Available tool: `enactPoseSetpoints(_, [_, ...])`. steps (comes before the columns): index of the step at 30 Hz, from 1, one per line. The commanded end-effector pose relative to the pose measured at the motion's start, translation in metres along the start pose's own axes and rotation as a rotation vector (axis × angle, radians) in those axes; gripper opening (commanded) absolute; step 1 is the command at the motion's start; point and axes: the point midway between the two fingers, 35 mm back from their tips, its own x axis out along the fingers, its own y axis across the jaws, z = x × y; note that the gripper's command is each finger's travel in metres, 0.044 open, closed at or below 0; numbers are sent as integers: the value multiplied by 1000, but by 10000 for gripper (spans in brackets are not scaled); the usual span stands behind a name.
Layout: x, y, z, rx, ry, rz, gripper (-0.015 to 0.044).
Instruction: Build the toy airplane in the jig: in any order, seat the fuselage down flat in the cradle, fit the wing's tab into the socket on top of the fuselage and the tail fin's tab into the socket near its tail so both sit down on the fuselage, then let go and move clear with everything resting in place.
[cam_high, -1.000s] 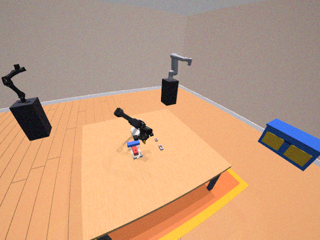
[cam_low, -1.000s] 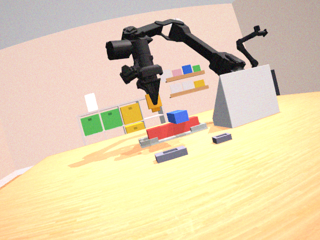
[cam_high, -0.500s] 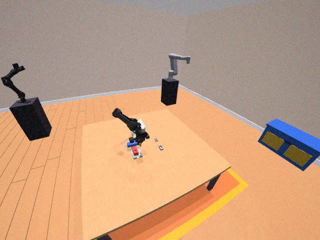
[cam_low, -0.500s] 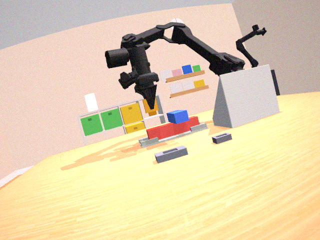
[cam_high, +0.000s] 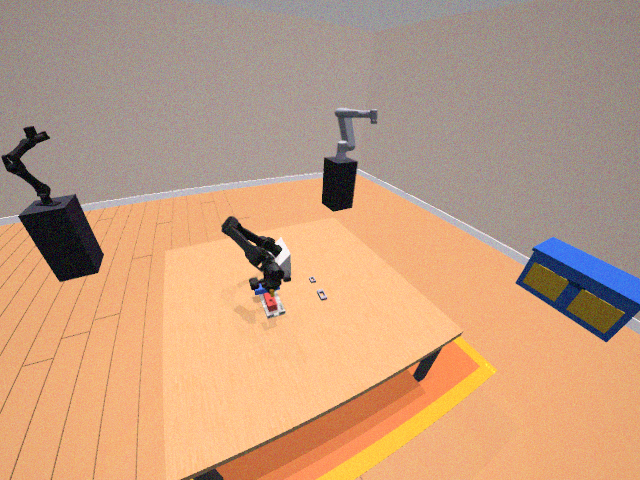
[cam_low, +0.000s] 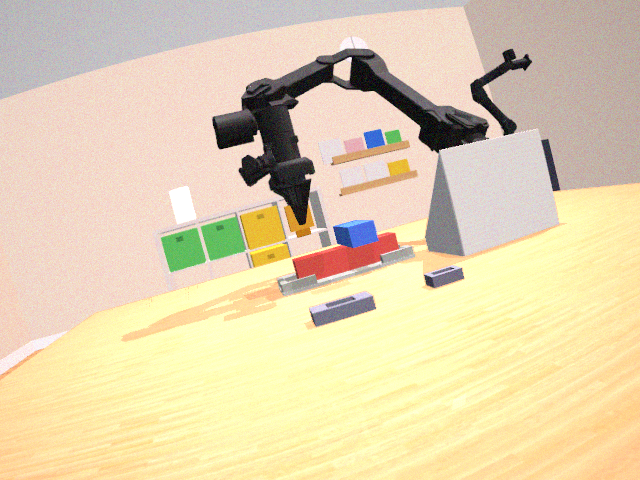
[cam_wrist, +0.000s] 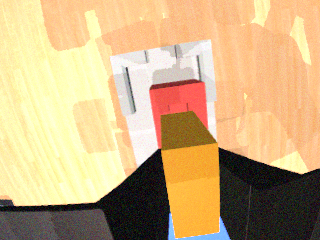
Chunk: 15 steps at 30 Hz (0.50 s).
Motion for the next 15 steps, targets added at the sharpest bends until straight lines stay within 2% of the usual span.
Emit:
enactPoseSetpoints(1, [0,-5,0,-3,-3,-7,53])
enactPoseSetpoints(2, [0,-5,0,-3,-3,-7,67])
enactPoseSetpoints(15, [0,-5,0,-3,-3,-7,67])
